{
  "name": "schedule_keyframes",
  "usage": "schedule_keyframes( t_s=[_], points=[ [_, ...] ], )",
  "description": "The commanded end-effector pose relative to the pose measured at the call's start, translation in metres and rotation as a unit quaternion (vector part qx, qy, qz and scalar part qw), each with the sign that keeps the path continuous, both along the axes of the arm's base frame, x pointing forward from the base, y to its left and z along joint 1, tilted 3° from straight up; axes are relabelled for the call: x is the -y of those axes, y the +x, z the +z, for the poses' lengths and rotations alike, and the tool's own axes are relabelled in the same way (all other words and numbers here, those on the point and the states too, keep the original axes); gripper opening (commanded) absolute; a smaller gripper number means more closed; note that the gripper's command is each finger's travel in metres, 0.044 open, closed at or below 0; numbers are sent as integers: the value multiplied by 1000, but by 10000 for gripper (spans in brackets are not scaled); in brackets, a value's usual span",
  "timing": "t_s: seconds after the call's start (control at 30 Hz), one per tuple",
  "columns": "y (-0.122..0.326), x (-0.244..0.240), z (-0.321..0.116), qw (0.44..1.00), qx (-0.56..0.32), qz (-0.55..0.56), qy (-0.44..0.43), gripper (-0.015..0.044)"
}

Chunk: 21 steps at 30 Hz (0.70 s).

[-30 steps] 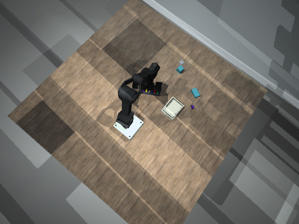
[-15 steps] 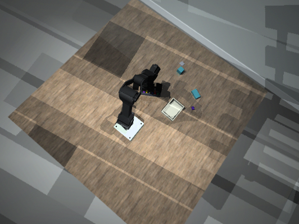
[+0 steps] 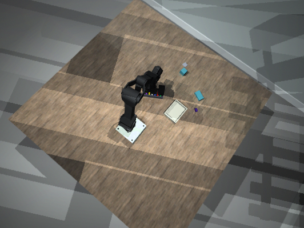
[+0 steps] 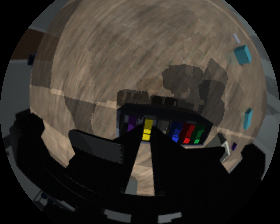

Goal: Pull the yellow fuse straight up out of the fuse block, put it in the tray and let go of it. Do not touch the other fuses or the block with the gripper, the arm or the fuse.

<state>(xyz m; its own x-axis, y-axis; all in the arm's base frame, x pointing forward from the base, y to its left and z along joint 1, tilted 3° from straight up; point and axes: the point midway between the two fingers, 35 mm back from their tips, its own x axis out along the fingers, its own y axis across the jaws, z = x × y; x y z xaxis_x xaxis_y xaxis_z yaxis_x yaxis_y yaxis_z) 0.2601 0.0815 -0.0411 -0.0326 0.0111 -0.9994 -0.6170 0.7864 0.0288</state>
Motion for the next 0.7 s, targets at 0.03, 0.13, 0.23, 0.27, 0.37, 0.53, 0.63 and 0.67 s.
schedule_keyframes(
  t_s=[0.03,0.13,0.23,0.27,0.37,0.53,0.63,0.67],
  points=[
    [0,0,0,1000,0,0,0,20],
    [0,0,0,1000,0,0,0,0],
    [0,0,0,1000,0,0,0,0],
    [0,0,1,1000,0,0,0,0],
    [0,0,2,1000,0,0,0,0],
    [1,0,4,1000,0,0,0,0],
    [1,0,6,1000,0,0,0,0],
    [1,0,6,1000,0,0,0,0]
  ],
)
